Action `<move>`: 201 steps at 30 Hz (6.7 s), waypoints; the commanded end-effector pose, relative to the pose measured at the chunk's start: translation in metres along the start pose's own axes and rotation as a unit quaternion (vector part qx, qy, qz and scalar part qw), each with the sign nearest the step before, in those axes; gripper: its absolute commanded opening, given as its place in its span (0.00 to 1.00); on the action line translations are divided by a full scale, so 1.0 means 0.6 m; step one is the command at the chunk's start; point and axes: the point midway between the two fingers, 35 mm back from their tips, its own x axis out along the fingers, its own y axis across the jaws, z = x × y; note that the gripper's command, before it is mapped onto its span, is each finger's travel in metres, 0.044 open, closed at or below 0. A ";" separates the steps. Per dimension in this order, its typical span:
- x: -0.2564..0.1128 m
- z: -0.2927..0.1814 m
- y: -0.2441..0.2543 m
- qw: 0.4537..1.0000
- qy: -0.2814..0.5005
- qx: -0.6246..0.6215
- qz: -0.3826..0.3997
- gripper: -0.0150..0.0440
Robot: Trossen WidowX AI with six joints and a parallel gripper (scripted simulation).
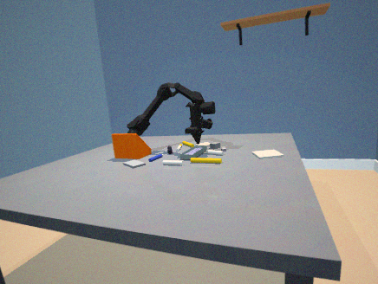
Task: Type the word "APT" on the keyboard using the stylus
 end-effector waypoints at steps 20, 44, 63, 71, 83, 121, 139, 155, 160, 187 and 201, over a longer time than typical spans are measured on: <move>0.002 -0.005 -0.198 1.000 0.003 0.009 -0.002 0.25; 0.003 -0.055 -0.157 1.000 0.004 0.010 -0.002 0.25; 0.003 -0.052 -0.030 1.000 0.004 0.010 0.000 0.25; -0.097 -0.051 -0.031 1.000 0.004 0.010 -0.001 0.25; -0.089 -0.050 -0.038 1.000 0.002 0.011 0.001 0.39; -0.031 -0.305 -0.354 0.704 -0.244 -0.628 0.226 0.51; -0.024 -0.303 -0.354 0.704 -0.244 -0.628 0.226 0.51; -0.009 -0.302 -0.354 0.704 -0.244 -0.628 0.226 0.51; -0.004 -0.302 -0.354 0.704 -0.244 -0.628 0.226 0.51; 0.023 -0.301 -0.354 0.703 -0.245 -0.628 0.226 0.51; 0.037 -0.300 -0.354 0.703 -0.245 -0.628 0.226 0.51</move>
